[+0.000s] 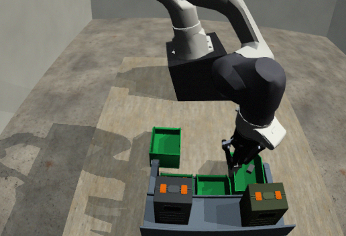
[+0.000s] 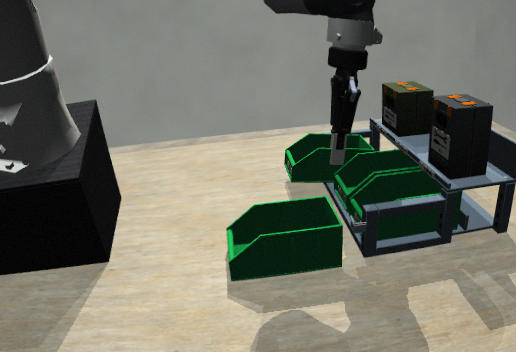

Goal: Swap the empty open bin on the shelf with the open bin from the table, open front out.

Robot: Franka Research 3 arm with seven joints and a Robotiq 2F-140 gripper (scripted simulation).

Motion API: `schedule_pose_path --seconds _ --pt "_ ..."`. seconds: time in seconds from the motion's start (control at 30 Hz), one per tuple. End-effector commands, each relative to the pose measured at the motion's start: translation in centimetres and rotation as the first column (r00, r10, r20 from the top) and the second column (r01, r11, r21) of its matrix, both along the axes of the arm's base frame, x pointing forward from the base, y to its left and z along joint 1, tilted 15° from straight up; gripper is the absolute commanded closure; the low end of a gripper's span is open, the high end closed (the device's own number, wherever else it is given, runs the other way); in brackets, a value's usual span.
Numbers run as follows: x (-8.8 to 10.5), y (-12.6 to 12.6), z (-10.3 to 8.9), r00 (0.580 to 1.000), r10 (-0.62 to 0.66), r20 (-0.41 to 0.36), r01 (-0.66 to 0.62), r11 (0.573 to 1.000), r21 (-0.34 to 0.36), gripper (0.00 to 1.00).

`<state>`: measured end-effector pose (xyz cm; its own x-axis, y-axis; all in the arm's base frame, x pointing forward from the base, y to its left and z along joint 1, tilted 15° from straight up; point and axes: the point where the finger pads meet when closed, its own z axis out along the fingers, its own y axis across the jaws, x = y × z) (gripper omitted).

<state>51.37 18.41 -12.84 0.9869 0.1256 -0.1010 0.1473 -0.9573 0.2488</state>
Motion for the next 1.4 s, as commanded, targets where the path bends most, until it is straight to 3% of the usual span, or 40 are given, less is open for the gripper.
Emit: schedule_pose_path --seconds 0.0,1.37 --pt "0.53 0.3 0.1 1.0 0.008 0.011 -0.008 1.0 0.004 1.0" --pt "0.97 0.36 0.05 1.0 0.01 0.019 -0.01 1.0 0.005 1.0"
